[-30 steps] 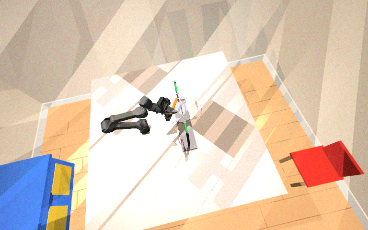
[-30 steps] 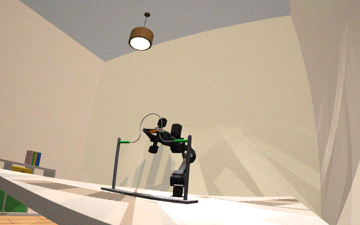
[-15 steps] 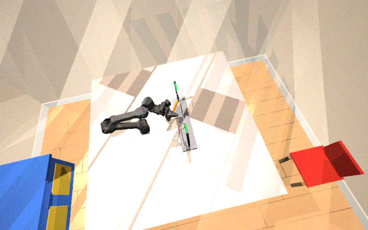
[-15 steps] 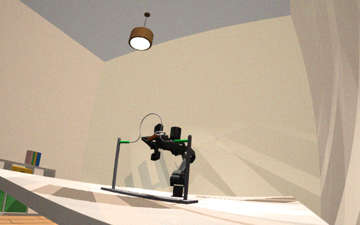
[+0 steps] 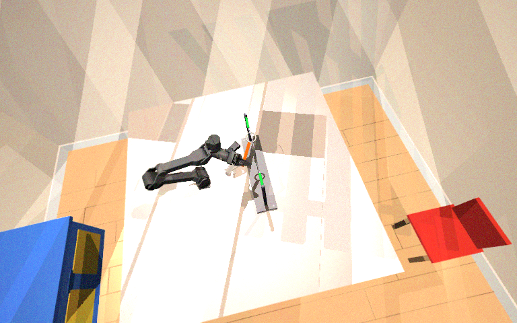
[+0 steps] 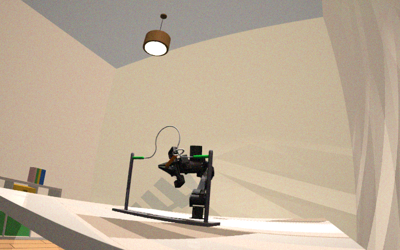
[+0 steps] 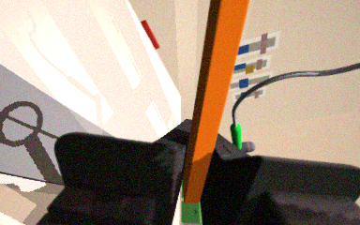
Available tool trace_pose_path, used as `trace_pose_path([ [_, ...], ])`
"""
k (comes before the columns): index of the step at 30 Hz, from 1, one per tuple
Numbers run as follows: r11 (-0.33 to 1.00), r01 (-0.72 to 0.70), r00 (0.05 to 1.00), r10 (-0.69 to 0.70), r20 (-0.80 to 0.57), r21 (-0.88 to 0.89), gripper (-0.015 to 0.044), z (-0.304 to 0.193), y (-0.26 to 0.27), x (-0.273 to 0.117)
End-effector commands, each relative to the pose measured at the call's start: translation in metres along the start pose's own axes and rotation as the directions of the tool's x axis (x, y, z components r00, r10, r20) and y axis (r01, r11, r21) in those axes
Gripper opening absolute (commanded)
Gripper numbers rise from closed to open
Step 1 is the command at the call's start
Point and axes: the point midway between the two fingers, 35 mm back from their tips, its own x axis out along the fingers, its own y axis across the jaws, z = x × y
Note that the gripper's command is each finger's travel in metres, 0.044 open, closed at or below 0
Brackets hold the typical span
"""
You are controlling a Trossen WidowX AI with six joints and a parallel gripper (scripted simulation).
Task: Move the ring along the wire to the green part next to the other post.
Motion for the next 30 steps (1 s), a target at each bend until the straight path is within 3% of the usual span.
trace_pose_path([
  [1, 0.995, -0.051, 0.999, 0.052, -0.011, 0.087, -0.015, 0.0, 0.014, -0.002],
  [15, 0.91, -0.21, 0.978, 0.196, 0.075, 0.357, -0.015, 0.012, 0.061, -0.004],
  [30, 0.715, -0.348, 0.929, 0.348, 0.124, 0.606, -0.015, 0.037, 0.104, -0.025],
])
